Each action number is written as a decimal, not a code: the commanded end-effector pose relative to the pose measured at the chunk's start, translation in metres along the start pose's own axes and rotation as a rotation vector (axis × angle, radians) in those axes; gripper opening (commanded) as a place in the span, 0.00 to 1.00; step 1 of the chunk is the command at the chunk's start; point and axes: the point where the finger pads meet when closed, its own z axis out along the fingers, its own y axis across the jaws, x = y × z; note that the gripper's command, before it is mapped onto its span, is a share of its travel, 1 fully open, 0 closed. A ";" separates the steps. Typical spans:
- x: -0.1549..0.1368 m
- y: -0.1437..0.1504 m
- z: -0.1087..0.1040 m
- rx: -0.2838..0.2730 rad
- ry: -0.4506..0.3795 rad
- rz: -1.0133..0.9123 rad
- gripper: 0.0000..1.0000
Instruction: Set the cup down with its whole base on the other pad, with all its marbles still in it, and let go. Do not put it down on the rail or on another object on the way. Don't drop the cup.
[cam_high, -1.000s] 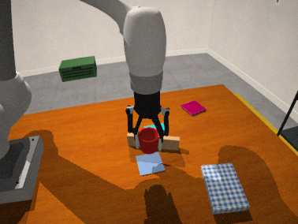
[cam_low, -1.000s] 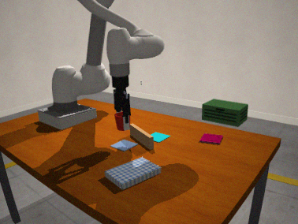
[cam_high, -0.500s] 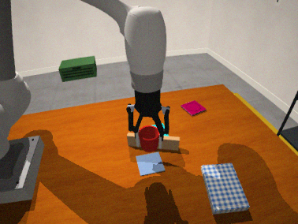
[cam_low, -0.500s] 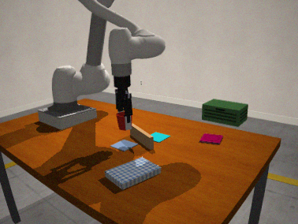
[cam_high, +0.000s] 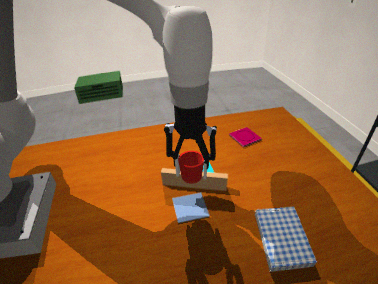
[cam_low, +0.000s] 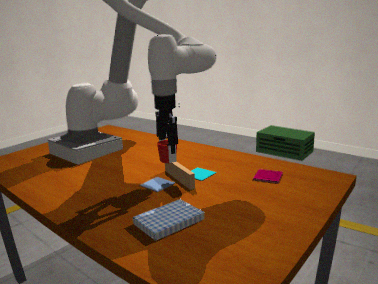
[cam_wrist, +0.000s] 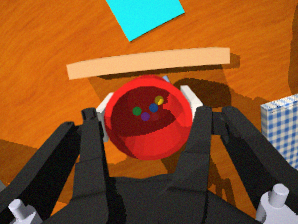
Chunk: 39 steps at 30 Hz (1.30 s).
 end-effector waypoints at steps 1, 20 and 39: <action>0.014 0.000 0.000 0.000 0.000 0.000 0.49; 0.094 0.001 0.000 0.000 0.000 0.000 0.49; 0.131 0.001 0.000 0.000 0.000 0.000 0.49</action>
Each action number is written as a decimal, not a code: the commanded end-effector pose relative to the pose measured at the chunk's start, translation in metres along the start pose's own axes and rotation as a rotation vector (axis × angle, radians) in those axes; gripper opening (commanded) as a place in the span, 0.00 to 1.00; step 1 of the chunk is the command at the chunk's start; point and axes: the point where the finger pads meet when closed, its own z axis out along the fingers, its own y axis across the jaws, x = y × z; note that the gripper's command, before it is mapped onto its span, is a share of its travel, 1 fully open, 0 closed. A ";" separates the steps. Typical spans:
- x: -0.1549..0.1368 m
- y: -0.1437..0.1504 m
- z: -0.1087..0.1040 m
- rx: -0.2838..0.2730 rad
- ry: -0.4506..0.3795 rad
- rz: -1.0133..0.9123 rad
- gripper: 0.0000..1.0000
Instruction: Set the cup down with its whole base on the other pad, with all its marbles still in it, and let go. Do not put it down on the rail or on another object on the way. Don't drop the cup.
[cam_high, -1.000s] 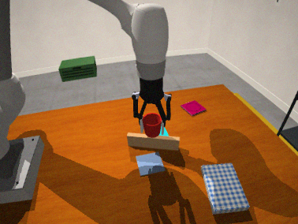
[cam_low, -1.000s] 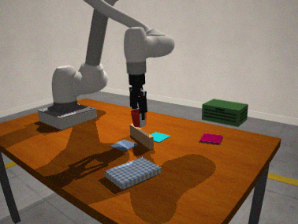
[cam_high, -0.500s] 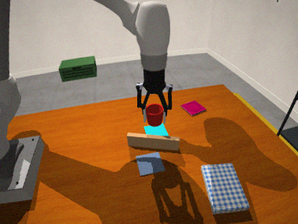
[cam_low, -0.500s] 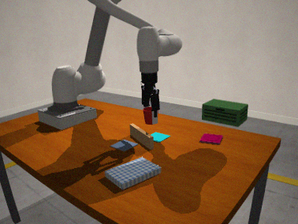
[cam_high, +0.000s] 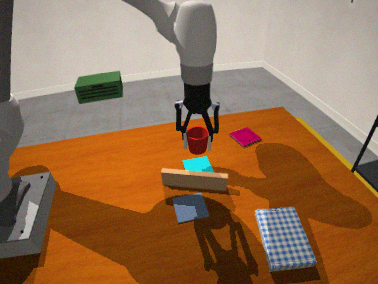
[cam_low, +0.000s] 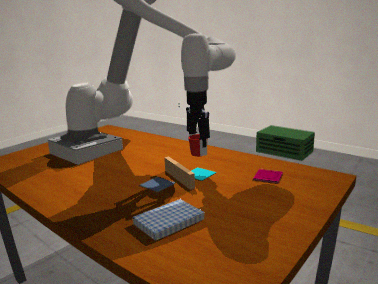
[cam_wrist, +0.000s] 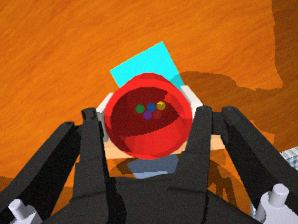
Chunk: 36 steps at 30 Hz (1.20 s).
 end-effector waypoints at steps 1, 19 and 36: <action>0.001 0.000 0.000 0.000 0.000 0.000 0.49; 0.002 0.000 0.001 0.000 0.000 0.000 0.49; 0.001 0.000 0.025 0.000 0.000 0.000 0.49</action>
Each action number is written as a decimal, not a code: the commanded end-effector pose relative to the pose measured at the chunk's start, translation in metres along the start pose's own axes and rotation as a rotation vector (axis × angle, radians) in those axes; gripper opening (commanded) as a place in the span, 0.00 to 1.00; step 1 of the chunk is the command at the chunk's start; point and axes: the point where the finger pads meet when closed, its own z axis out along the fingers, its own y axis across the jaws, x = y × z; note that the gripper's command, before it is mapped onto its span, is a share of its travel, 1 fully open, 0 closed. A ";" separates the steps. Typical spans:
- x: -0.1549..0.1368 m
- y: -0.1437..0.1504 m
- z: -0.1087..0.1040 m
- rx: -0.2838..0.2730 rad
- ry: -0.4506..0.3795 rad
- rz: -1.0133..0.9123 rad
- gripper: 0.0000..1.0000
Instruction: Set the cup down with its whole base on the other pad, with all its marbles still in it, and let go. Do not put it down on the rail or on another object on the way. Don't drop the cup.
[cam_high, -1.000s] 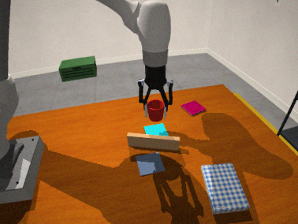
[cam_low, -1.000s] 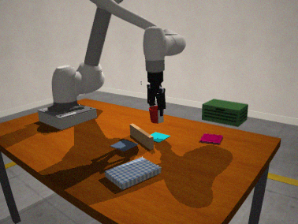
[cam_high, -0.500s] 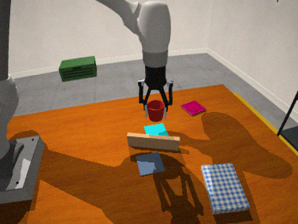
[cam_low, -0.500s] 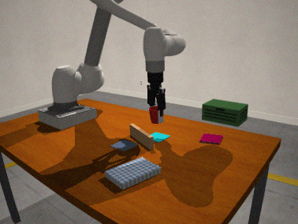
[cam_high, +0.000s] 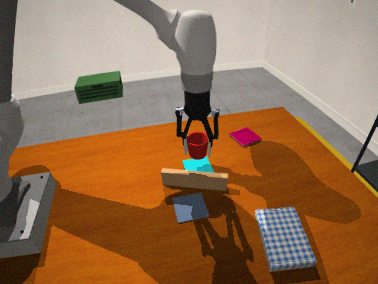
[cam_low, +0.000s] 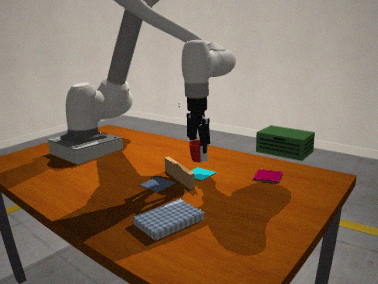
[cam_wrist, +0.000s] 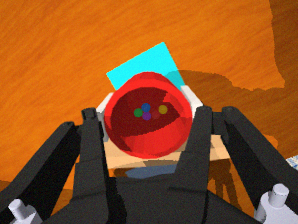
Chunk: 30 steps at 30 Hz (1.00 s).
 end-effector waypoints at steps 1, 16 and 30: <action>0.000 0.000 0.003 0.000 0.000 0.000 0.49; -0.001 0.000 0.035 0.000 0.000 0.000 0.49; -0.002 0.000 0.047 0.000 0.000 0.000 0.49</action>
